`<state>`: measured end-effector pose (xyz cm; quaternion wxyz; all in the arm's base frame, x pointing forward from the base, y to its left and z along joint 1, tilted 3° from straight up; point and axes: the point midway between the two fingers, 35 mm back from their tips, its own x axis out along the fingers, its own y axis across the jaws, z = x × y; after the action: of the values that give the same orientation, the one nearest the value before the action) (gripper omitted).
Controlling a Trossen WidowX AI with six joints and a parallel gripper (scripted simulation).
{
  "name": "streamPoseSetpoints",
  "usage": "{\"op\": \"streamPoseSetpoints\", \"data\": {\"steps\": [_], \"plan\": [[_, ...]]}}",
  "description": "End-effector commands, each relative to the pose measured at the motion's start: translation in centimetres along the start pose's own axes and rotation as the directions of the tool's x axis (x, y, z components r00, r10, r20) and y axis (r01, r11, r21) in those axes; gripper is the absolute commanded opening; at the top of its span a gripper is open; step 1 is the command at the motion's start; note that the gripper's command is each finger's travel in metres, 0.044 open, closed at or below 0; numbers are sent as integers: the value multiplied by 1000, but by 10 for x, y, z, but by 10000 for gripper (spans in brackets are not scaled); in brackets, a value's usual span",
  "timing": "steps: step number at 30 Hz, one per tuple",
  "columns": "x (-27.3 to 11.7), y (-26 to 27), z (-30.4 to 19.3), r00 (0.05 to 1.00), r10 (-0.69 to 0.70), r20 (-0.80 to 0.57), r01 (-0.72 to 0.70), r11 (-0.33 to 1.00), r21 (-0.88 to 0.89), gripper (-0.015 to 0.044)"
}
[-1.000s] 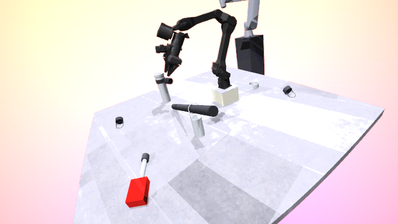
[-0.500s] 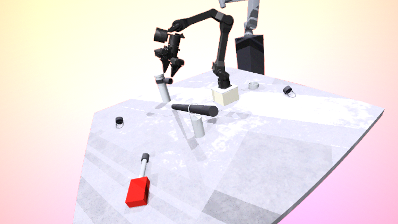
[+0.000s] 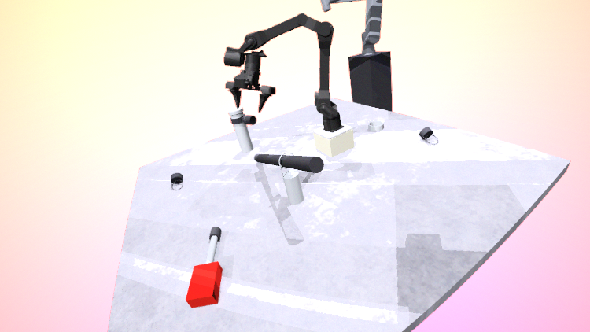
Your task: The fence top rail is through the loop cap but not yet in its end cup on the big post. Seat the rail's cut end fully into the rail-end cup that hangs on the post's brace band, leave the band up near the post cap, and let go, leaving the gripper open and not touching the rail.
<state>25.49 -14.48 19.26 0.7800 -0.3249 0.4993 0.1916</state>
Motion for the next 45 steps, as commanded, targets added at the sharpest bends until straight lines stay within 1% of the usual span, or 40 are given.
{"op": "streamPoseSetpoints", "data": {"steps": [1, 8, 11, 14, 16, 32, 37, 45], "plan": [[-1, -27, -57, 992, 71, 106, -8, 860, -510, 440], [-5, -36, -88, 984, 67, 166, 73, 697, -713, 440], [-6, -39, -98, 981, 60, 186, 114, 598, -794, 440], [-8, -40, -104, 979, 55, 198, 149, 471, -870, 440], [-8, -40, -105, 978, 54, 200, 160, 417, -895, 440], [-8, -40, -106, 978, 54, 200, 161, 410, -898, 440], [14, -35, -112, 978, 54, 200, 161, 410, -898, 440], [20, -34, -112, 978, 54, 200, 161, 410, -898, 440]]}}
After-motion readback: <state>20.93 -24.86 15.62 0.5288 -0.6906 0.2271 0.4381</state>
